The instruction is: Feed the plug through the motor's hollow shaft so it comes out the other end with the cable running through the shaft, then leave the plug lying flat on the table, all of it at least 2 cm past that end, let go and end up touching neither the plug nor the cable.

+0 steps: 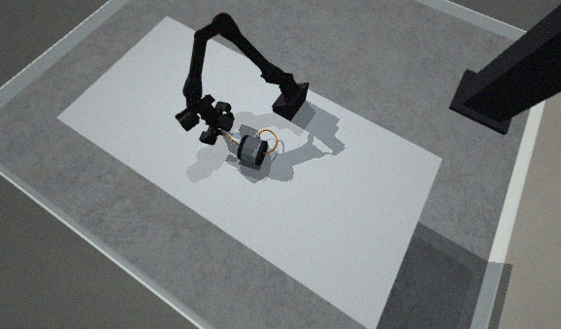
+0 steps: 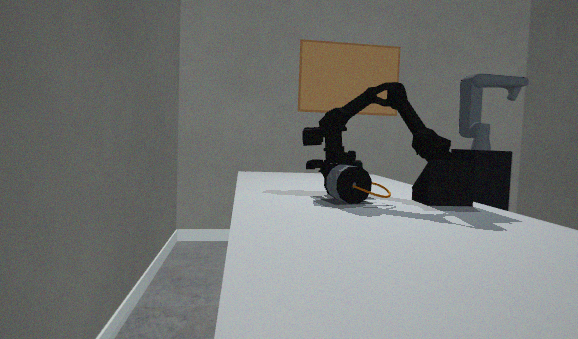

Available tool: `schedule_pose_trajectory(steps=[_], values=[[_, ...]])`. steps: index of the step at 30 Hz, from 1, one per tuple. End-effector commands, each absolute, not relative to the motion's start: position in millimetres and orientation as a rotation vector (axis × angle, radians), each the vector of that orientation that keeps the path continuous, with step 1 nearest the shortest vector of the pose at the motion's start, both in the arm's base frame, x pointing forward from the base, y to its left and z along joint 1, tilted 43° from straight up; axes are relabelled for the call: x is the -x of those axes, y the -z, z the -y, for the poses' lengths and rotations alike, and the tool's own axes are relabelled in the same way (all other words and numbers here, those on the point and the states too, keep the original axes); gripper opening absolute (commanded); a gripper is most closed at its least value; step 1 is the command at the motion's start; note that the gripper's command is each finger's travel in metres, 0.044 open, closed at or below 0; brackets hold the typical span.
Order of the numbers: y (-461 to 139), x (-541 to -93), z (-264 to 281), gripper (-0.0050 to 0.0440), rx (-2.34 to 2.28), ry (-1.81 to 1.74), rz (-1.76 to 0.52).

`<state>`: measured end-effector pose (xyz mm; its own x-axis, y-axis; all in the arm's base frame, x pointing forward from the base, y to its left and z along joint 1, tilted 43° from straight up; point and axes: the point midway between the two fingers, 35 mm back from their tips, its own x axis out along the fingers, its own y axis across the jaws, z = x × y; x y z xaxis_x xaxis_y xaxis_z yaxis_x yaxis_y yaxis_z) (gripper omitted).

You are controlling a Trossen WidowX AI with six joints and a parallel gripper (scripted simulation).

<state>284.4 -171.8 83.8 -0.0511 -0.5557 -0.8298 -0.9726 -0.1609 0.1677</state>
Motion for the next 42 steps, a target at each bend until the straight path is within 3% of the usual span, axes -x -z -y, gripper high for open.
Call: schedule_pose_trajectory(steps=[1,10,12,23,42], values=[[-84.2,-284.4,171.8,0.0092,1.742,-1.12,-1.621],[-84.2,-284.4,171.8,0.0045,1.742,-1.12,-1.621],[-85.4,-283.1,173.2,0.0,1.742,-1.12,-1.621],[-104.3,-260.7,193.0,0.0,1.74,-1.122,-1.621],[-104.8,-262.1,191.7,0.0,1.74,-1.122,-1.621]])
